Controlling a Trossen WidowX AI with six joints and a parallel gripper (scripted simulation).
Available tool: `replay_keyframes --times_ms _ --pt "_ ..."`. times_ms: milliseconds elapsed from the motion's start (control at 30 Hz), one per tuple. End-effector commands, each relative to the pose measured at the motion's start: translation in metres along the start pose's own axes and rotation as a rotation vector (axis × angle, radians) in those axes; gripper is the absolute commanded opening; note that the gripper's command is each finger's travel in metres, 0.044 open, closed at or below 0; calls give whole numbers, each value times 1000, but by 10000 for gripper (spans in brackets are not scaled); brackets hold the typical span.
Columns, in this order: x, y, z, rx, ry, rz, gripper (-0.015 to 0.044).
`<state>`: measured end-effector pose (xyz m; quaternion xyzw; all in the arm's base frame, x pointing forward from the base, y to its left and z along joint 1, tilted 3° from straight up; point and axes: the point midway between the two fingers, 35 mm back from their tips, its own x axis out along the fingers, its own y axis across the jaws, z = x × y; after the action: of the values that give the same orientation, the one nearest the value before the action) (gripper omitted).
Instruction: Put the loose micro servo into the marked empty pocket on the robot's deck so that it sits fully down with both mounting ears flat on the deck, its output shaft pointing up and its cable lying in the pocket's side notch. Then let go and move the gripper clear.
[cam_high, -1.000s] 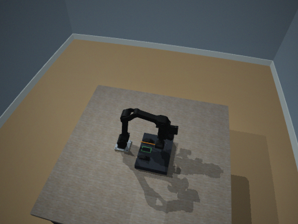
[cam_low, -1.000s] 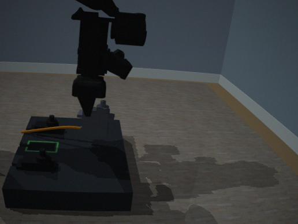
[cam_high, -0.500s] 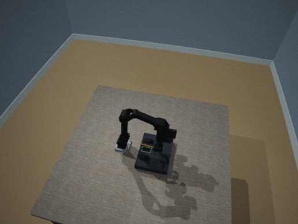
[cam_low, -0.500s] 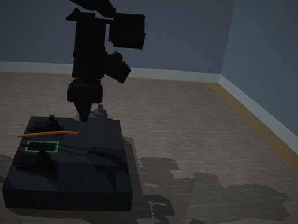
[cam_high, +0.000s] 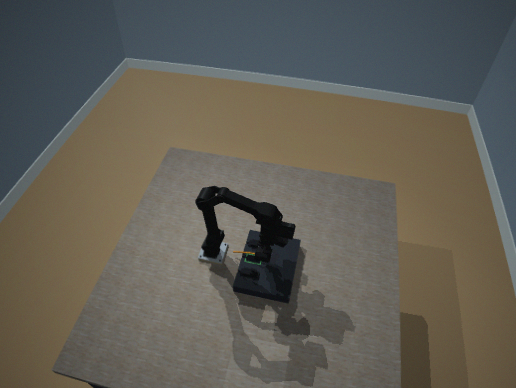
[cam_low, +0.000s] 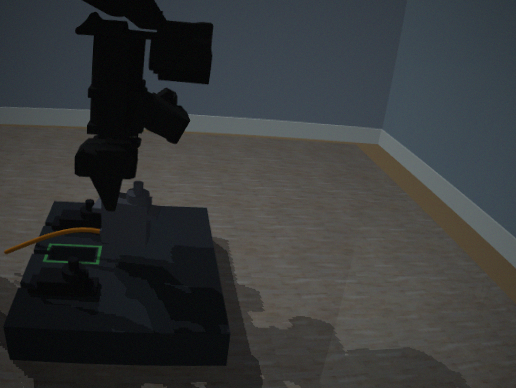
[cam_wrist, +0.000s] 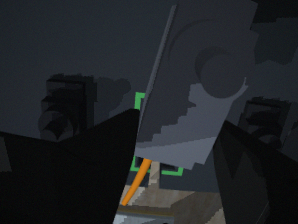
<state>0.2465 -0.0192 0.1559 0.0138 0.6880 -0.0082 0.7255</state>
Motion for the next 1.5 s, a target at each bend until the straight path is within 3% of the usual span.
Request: replay_keyframes --times_ms 0,400,1467 --pt "-2 1 -17 -4 -8 5 0" --pt "-1 0 -66 -11 -5 5 0" --pt "19 3 -69 -61 -4 5 0"
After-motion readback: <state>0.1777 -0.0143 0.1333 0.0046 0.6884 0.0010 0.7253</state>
